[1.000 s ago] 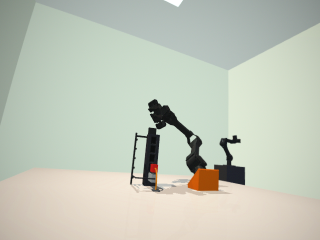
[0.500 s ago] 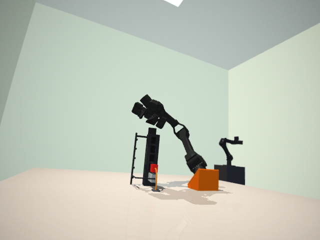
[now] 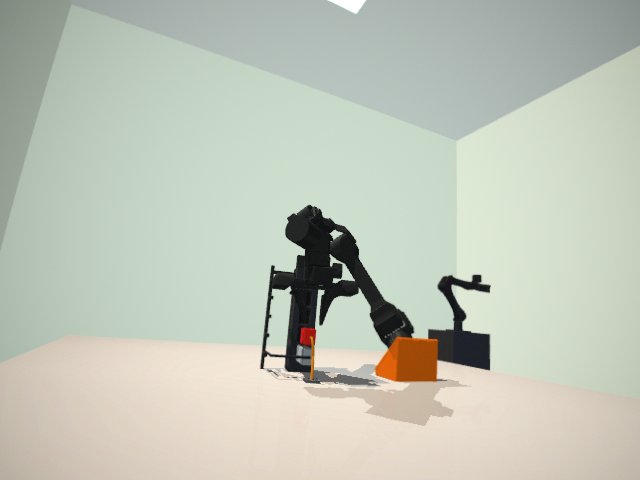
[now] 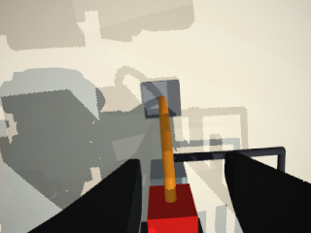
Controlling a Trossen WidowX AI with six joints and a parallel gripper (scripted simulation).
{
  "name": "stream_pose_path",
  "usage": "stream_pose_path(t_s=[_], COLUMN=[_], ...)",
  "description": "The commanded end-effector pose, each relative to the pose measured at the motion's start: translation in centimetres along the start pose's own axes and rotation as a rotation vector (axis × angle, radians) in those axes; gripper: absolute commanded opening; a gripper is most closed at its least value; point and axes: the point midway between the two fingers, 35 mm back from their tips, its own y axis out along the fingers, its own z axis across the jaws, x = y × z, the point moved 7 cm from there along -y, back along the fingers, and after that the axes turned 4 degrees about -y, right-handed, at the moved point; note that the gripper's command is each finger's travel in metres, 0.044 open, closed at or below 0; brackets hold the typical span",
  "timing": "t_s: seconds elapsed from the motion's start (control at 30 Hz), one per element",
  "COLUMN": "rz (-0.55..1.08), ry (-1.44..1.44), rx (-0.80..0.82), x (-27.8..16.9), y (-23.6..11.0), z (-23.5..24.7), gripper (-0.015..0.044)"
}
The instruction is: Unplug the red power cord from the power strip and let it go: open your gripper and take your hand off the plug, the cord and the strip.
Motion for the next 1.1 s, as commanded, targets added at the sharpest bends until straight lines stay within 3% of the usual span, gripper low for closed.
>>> stream_pose_path(t_s=[0.0, 1.07], rz=[0.109, 0.111], ry=[-0.008, -0.009], rx=[0.015, 0.015], x=[0.7, -3.0], y=[1.3, 0.9], z=[0.5, 0.7], gripper=[0.0160, 0.0160])
